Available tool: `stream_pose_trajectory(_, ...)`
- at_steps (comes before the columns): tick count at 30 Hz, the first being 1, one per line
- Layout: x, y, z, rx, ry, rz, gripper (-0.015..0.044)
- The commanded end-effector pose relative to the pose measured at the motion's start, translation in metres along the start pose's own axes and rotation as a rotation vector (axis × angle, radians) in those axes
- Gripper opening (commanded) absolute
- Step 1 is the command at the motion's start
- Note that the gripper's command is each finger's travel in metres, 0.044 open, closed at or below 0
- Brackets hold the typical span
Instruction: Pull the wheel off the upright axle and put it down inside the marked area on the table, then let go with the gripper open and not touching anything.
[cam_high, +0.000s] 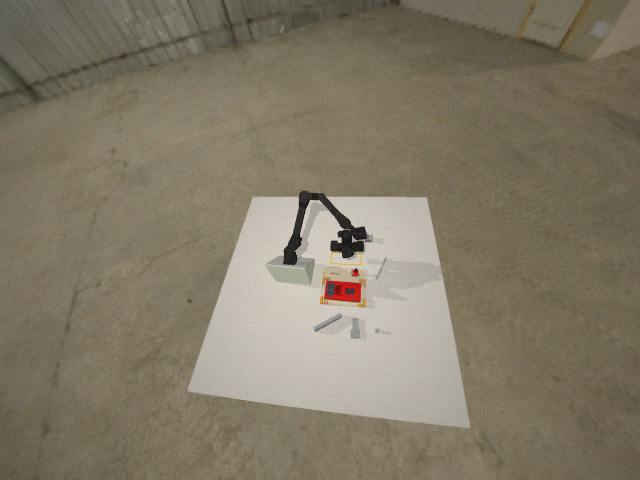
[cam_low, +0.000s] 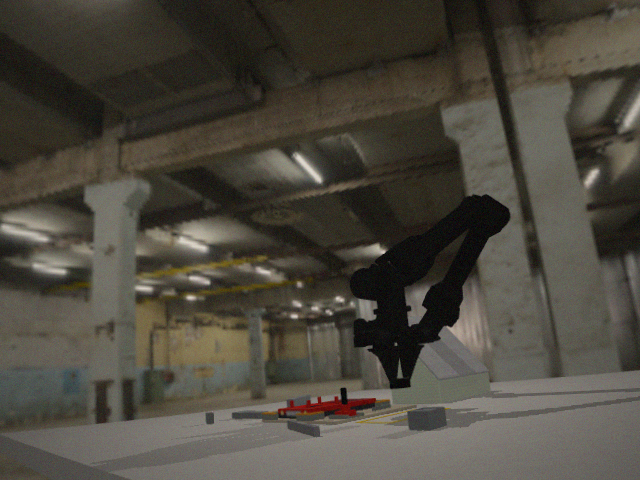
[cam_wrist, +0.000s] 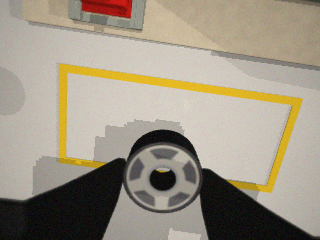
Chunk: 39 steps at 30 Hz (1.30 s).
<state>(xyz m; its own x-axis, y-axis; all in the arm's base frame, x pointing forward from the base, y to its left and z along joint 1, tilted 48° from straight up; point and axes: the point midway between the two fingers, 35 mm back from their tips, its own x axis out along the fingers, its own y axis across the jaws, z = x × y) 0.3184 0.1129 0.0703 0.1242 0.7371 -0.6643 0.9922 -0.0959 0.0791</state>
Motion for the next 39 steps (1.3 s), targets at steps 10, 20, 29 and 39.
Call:
stream_pose_trajectory(10,0.055,-0.008,0.001,0.016,0.004,-0.013,0.0000)
stream_pose_trajectory(20,0.051,-0.006,-0.002,0.005,0.008,-0.010,0.0184)
stream_pose_trajectory(29,0.023,-0.003,0.000,0.009,0.001,-0.011,0.0300)
stream_pose_trajectory(39,-0.012,-0.014,0.011,0.024,-0.009,-0.010,0.0379)
